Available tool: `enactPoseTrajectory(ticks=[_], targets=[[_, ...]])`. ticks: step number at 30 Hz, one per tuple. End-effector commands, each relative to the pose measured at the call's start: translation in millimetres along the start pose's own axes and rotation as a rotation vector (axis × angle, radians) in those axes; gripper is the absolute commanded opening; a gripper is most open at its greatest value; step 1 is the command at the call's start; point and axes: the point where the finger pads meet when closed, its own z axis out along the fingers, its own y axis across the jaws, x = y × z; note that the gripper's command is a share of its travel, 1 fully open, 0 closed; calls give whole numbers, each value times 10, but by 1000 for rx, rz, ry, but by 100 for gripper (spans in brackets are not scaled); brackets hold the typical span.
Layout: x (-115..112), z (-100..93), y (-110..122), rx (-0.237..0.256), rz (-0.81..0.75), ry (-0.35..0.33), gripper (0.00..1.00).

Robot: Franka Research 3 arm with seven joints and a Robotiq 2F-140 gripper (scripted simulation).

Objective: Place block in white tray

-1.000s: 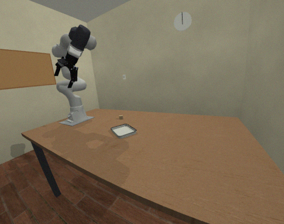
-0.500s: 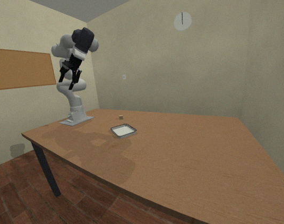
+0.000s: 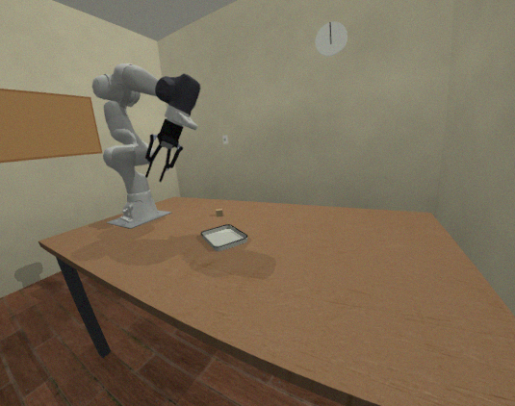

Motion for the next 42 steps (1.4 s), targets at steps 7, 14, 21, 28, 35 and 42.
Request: enactPoseTrajectory(ticks=[7, 14, 21, 28, 35, 42], targets=[[259, 66, -983, 136, -452, 144, 39], [184, 138, -1767, 173, -659, 223, 39], [114, 171, -2096, 218, -865, 304, 39], [-37, 229, -2596, 242, -1040, 384, 39], [-190, 282, -2969, 270, -1253, 489, 39], [-220, 292, -3034, 275, -1299, 513, 39]])
